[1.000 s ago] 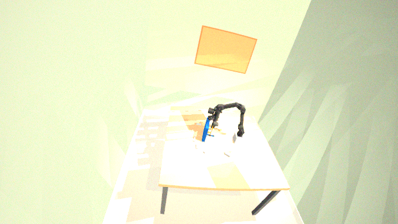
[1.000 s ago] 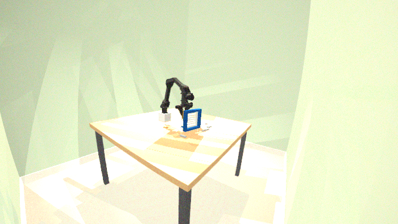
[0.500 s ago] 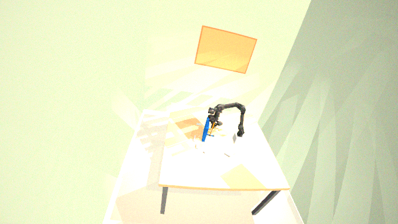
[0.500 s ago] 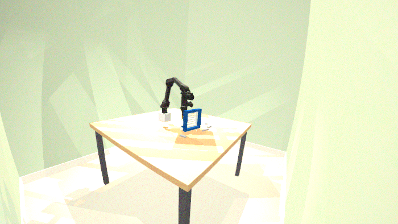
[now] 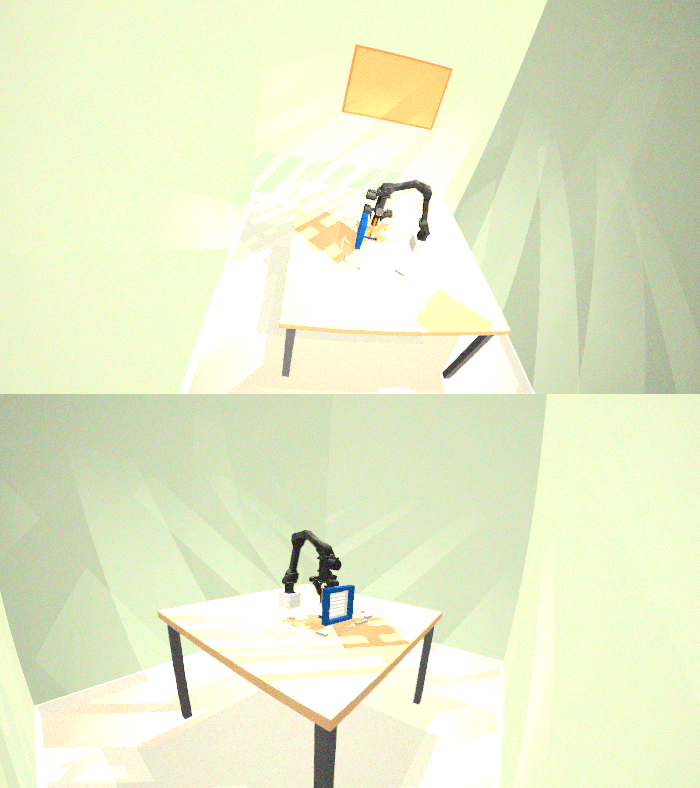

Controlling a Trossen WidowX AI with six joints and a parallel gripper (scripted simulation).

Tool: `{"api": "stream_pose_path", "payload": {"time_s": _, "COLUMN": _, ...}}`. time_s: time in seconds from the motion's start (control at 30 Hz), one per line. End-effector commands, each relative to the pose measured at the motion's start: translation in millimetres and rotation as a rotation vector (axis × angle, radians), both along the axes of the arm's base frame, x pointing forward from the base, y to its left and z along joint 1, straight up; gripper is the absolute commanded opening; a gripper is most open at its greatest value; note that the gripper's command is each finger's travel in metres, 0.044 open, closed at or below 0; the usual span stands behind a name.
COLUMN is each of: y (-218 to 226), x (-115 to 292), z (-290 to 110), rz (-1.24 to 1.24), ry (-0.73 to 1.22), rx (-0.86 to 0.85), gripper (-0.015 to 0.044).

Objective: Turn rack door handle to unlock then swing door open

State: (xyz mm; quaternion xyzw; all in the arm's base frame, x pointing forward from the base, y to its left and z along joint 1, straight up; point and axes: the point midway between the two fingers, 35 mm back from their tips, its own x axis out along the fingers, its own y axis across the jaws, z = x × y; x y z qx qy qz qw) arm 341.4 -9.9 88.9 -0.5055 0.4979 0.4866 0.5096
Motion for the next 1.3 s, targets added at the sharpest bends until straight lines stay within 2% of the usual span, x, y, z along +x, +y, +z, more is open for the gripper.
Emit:
{"api": "stream_pose_path", "payload": {"time_s": 0.0, "y": 1.8, "x": -0.3, "z": -0.8, "rz": 0.149, "ry": 0.004, "rx": 0.001, "gripper": 0.0297}}
{"api": "stream_pose_path", "payload": {"time_s": 0.27, "y": 1.8, "x": -0.3, "z": -0.8, "rz": 0.157, "ry": 0.004, "rx": 0.001, "gripper": 0.0297}}
{"api": "stream_pose_path", "payload": {"time_s": 1.27, "y": 1.8, "x": -0.3, "z": -0.8, "rz": 0.157, "ry": 0.004, "rx": 0.001, "gripper": 0.0097}}
